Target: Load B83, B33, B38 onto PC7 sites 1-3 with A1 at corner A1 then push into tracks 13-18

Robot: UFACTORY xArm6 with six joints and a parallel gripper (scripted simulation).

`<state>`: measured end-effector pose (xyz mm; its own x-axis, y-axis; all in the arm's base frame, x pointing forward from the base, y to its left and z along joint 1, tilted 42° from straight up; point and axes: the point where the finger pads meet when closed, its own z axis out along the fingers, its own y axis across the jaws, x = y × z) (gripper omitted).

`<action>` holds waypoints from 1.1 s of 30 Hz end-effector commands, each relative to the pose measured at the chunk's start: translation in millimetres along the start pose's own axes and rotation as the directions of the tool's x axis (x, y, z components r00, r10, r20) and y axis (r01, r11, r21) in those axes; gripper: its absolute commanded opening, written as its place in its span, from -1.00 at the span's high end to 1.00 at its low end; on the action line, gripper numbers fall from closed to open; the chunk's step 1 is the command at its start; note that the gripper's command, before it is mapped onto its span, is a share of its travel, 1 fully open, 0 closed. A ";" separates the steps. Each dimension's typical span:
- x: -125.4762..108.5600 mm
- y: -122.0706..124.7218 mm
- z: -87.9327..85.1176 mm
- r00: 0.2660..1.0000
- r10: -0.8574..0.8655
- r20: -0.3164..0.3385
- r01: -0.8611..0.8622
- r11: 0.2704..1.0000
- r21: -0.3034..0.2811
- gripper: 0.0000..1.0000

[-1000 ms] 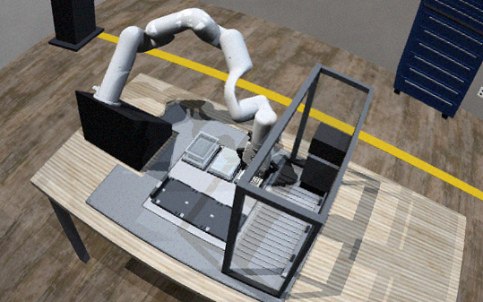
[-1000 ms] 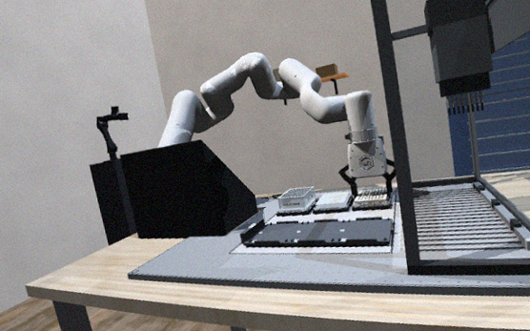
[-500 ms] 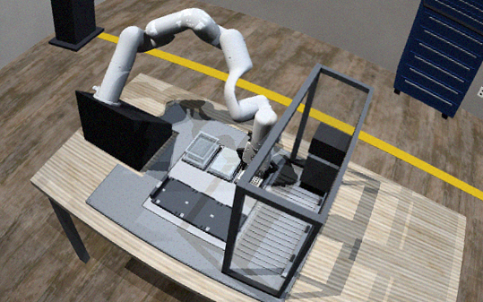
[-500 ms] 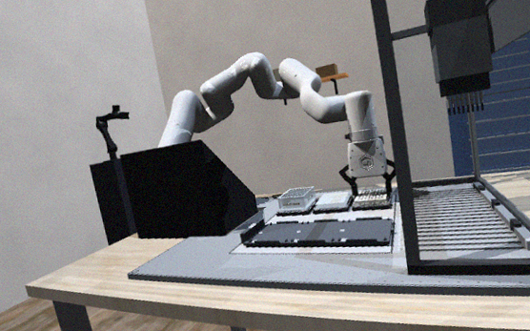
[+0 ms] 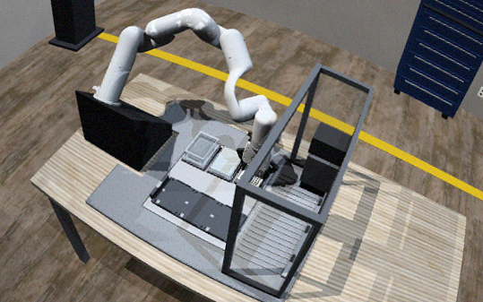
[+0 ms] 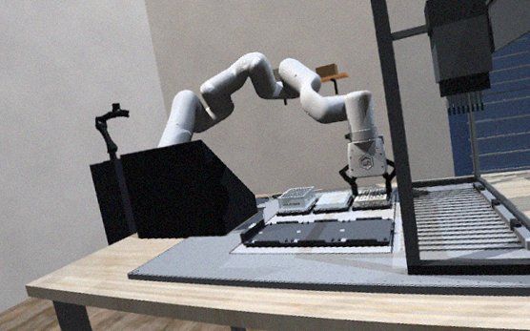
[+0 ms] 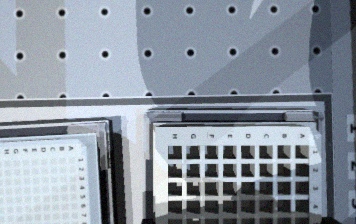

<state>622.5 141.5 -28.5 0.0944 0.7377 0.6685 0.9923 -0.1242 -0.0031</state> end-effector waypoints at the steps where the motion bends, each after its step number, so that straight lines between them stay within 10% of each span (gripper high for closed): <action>1: 0.4 1.8 -2.1 1.000 -0.001 0.000 0.001 1.000 -0.005 1.00; 33: 0.4 1.9 -4.7 1.000 -0.001 0.000 0.001 1.000 -0.005 1.00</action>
<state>622.4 140.6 -27.5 0.0945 0.7377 0.6685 0.9923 -0.1241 -0.0033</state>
